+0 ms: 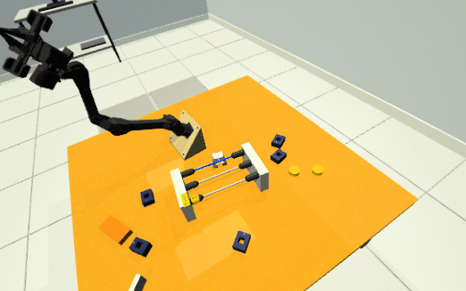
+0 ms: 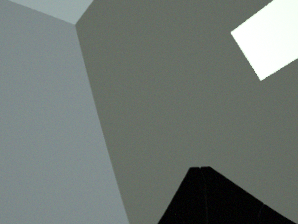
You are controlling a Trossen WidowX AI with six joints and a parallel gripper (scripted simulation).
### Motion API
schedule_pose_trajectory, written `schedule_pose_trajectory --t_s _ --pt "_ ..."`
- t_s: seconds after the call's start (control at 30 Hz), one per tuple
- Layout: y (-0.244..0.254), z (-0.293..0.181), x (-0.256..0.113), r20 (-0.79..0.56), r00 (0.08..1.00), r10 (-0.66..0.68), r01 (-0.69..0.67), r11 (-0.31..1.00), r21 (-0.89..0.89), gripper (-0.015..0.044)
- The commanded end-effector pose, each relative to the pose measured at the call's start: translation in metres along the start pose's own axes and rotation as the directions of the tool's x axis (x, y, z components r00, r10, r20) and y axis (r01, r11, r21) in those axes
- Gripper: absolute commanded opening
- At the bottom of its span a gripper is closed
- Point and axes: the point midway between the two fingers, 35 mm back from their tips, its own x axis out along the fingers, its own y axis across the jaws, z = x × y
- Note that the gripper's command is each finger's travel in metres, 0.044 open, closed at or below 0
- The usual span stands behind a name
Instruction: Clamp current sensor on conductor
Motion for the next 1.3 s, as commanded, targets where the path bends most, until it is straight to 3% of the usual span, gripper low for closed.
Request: schedule_pose_trajectory --t_s 0.0,0.13,0.27,0.5,0.6,0.77,0.93,1.1,1.27 --pt "0.000 0.002 0.000 0.003 1.000 0.004 -0.004 1.000 -0.013 0.0026" --pt "0.001 0.031 0.003 0.026 0.999 0.034 -0.026 0.957 -0.289 0.0131" --pt "-0.001 0.067 0.004 0.040 0.999 0.028 0.002 0.803 -0.596 0.0236" --pt "0.013 0.146 -0.003 0.128 0.992 0.022 0.115 0.305 -0.945 0.0420" --pt "0.026 0.183 -0.011 0.188 0.982 0.031 0.186 0.054 -0.981 0.0440" --pt "0.058 0.244 -0.034 0.307 0.949 0.070 0.312 -0.337 -0.888 0.0440" --pt "0.101 0.300 -0.070 0.437 0.888 0.142 0.419 -0.638 -0.646 0.0440" --pt "0.148 0.348 -0.121 0.561 0.792 0.240 0.476 -0.818 -0.323 0.0440" --pt "0.196 0.383 -0.186 0.664 0.659 0.354 0.467 -0.884 0.008 0.0440"
